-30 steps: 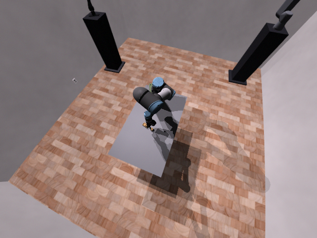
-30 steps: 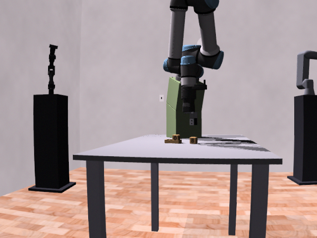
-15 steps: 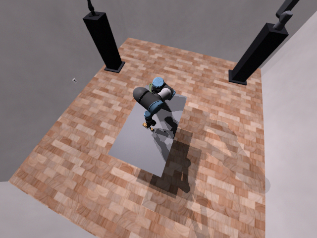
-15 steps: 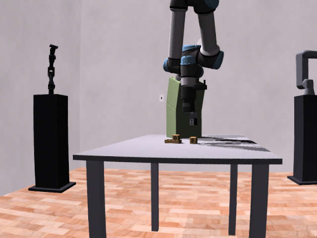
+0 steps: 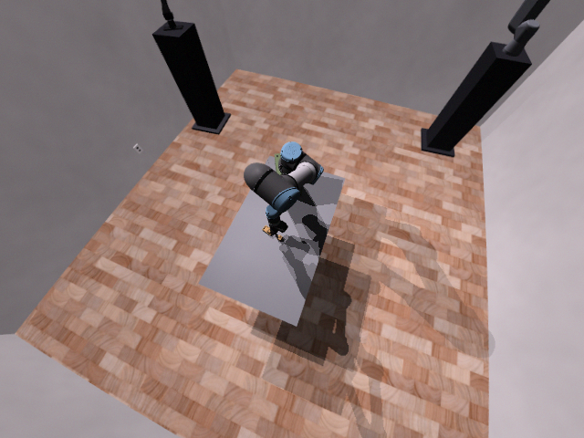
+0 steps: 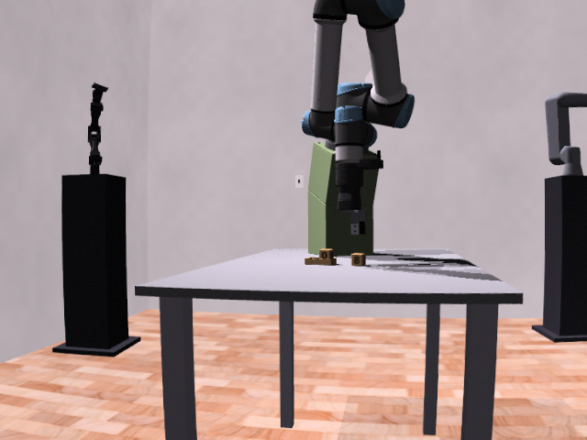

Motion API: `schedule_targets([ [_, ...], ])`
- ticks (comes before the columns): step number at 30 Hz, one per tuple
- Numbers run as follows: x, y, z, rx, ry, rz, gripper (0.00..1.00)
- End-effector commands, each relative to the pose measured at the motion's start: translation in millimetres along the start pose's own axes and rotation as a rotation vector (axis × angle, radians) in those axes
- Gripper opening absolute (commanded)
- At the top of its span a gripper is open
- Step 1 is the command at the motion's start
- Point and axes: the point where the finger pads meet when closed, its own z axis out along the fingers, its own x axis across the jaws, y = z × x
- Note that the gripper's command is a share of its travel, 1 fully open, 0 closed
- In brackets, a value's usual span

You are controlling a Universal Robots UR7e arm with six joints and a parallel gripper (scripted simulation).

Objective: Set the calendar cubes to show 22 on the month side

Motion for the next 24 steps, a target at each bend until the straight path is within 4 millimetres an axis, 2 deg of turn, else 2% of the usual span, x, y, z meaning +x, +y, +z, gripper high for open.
schedule_targets([
  [1,0.3,0.0,6.0,0.000,0.001,0.000,0.90],
  [24,0.2,-0.1,37.4,0.000,0.001,0.000,0.90],
])
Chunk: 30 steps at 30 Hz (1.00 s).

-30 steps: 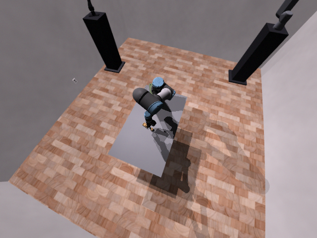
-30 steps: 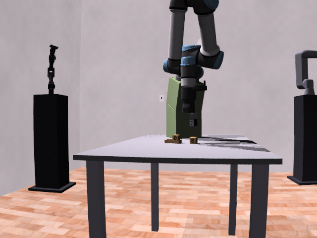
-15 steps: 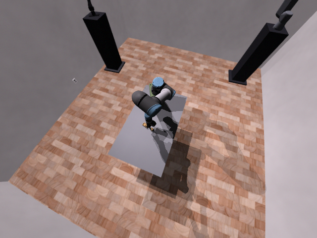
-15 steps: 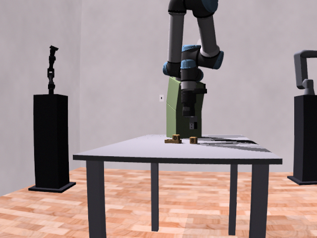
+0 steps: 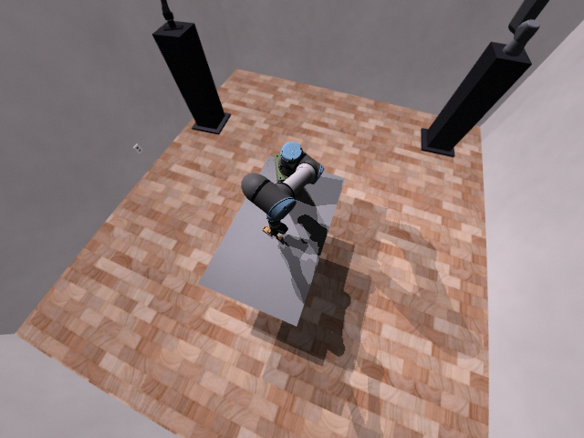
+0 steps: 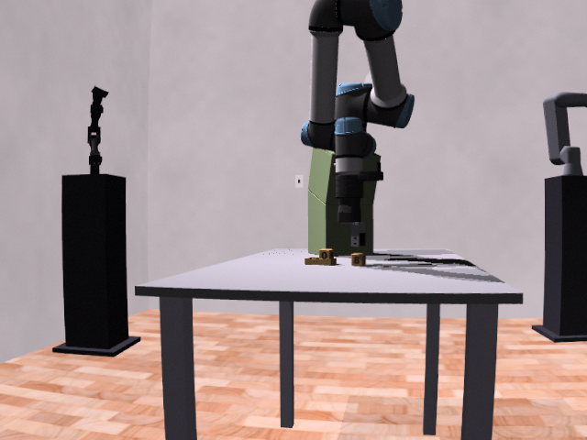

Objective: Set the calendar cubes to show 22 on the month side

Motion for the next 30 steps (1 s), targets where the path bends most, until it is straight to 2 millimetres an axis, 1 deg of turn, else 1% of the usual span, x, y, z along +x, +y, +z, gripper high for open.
schedule_targets([
  [1,0.3,-0.1,6.4,0.000,0.001,0.000,0.90],
  [12,0.3,-0.1,11.8,0.000,0.001,0.000,0.90],
  [30,0.3,-0.1,12.3,0.000,0.001,0.000,0.90],
])
